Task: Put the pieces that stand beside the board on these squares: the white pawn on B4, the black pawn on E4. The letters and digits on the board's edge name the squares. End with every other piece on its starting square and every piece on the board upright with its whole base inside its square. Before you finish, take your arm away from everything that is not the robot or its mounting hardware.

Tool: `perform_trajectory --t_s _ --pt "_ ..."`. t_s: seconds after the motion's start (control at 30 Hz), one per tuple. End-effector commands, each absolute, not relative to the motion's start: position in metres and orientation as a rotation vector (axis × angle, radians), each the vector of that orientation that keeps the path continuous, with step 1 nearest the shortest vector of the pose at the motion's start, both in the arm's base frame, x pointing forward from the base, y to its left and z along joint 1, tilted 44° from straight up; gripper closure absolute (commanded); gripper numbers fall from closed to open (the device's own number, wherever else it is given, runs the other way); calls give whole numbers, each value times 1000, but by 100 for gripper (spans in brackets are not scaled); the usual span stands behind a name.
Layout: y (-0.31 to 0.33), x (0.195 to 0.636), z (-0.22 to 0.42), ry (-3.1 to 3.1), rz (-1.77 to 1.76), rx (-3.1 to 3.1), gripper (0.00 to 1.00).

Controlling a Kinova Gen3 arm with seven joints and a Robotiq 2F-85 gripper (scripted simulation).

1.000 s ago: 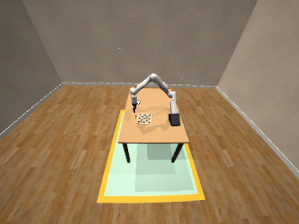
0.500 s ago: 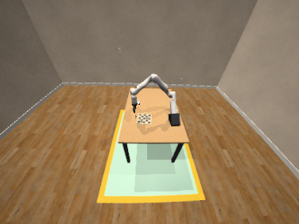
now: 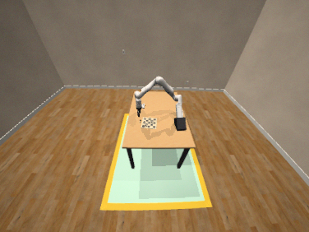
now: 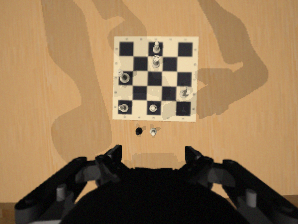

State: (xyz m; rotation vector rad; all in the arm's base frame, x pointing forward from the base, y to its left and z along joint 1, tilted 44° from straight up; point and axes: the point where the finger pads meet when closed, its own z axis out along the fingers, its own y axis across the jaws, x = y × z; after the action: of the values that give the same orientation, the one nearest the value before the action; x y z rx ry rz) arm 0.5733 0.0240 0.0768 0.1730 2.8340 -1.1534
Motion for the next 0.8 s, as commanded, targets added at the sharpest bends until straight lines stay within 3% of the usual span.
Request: perform_trajectory --t_s 0.0,0.77 --pt "24 574 77 2838 -1154 156 0" --pt "10 571 65 2973 -1231 -553 0"
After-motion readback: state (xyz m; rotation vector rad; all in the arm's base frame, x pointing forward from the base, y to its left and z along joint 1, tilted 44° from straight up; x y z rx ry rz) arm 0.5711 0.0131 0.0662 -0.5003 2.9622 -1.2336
